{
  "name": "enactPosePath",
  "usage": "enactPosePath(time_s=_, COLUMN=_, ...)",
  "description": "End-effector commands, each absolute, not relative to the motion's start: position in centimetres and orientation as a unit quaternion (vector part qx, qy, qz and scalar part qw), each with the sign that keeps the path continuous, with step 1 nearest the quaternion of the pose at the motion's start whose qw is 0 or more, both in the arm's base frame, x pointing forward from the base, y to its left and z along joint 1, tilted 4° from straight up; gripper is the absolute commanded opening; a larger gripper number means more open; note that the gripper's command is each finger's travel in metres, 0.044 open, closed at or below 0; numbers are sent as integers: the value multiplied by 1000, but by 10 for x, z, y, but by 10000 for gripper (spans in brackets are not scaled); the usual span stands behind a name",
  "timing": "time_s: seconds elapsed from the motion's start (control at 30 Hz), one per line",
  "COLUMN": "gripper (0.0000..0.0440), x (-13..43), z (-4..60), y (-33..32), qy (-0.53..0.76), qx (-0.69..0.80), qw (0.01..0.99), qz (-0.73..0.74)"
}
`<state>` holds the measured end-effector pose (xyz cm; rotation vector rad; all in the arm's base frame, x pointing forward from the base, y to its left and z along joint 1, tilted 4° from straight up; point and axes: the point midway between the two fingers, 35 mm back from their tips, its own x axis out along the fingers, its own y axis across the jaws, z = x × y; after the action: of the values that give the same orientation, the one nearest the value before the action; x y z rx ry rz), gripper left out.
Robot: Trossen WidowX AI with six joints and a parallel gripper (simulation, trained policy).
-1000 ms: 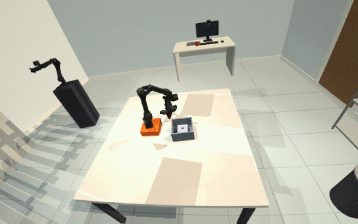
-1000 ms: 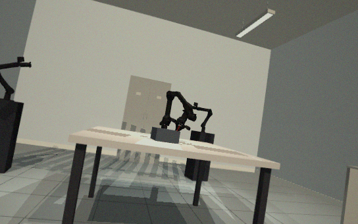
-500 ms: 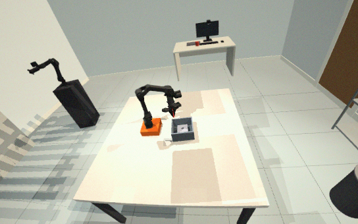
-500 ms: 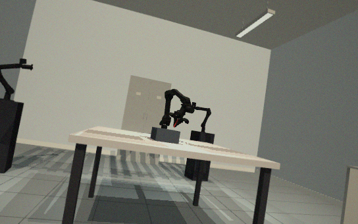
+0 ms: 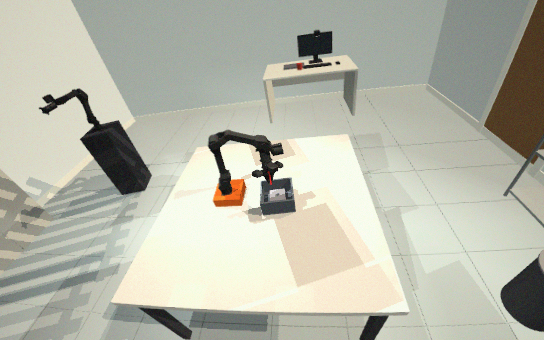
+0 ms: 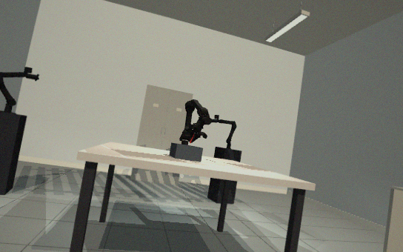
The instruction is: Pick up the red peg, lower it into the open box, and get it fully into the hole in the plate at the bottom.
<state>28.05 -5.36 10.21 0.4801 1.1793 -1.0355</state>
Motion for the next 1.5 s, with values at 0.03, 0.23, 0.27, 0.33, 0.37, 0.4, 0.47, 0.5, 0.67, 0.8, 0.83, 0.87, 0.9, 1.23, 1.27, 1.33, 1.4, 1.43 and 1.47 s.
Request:
enactPosePath(time_s=0.03, gripper=0, x=292, z=95, y=-71, qy=528, qx=224, qw=681, qz=-454)
enactPosePath(time_s=0.23, gripper=0, x=302, z=83, y=-89, qy=539, qx=229, qw=683, qz=-437)
enactPosePath(time_s=0.27, gripper=0, x=303, z=81, y=-92, qy=541, qx=229, qw=684, qz=-433)
enactPosePath(time_s=0.33, gripper=0, x=305, z=76, y=-96, qy=546, qx=229, qw=685, qz=-425)
enactPosePath(time_s=0.37, gripper=0, x=306, z=73, y=-97, qy=549, qx=229, qw=686, qz=-420)
enactPosePath(time_s=0.4, gripper=0, x=307, z=70, y=-99, qy=552, qx=229, qw=686, qz=-415)
enactPosePath(time_s=0.47, gripper=0, x=308, z=65, y=-100, qy=559, qx=228, qw=686, qz=-406)
enactPosePath(time_s=0.5, gripper=1, x=307, z=62, y=-101, qy=564, qx=227, qw=685, qz=-401)
enactPosePath(time_s=0.67, gripper=70, x=304, z=46, y=-101, qy=589, qx=222, qw=679, qz=-378)
enactPosePath(time_s=0.8, gripper=160, x=305, z=37, y=-104, qy=600, qx=224, qw=675, qz=-366)
enactPosePath(time_s=0.83, gripper=162, x=306, z=37, y=-106, qy=602, qx=220, qw=677, qz=-362)
enactPosePath(time_s=0.87, gripper=163, x=308, z=38, y=-107, qy=602, qx=218, qw=679, qz=-358)
enactPosePath(time_s=0.9, gripper=176, x=311, z=38, y=-108, qy=603, qx=218, qw=681, qz=-354)
enactPosePath(time_s=1.23, gripper=432, x=347, z=53, y=-116, qy=597, qx=236, qw=697, qz=-320)
enactPosePath(time_s=1.27, gripper=440, x=351, z=56, y=-117, qy=596, qx=238, qw=699, qz=-316)
enactPosePath(time_s=1.33, gripper=440, x=360, z=61, y=-117, qy=594, qx=242, qw=704, qz=-306)
enactPosePath(time_s=1.4, gripper=440, x=370, z=67, y=-115, qy=592, qx=248, qw=708, qz=-294)
enactPosePath(time_s=1.43, gripper=440, x=374, z=70, y=-115, qy=590, qx=250, qw=711, qz=-289)
enactPosePath(time_s=1.47, gripper=440, x=378, z=73, y=-114, qy=588, qx=251, qw=714, qz=-284)
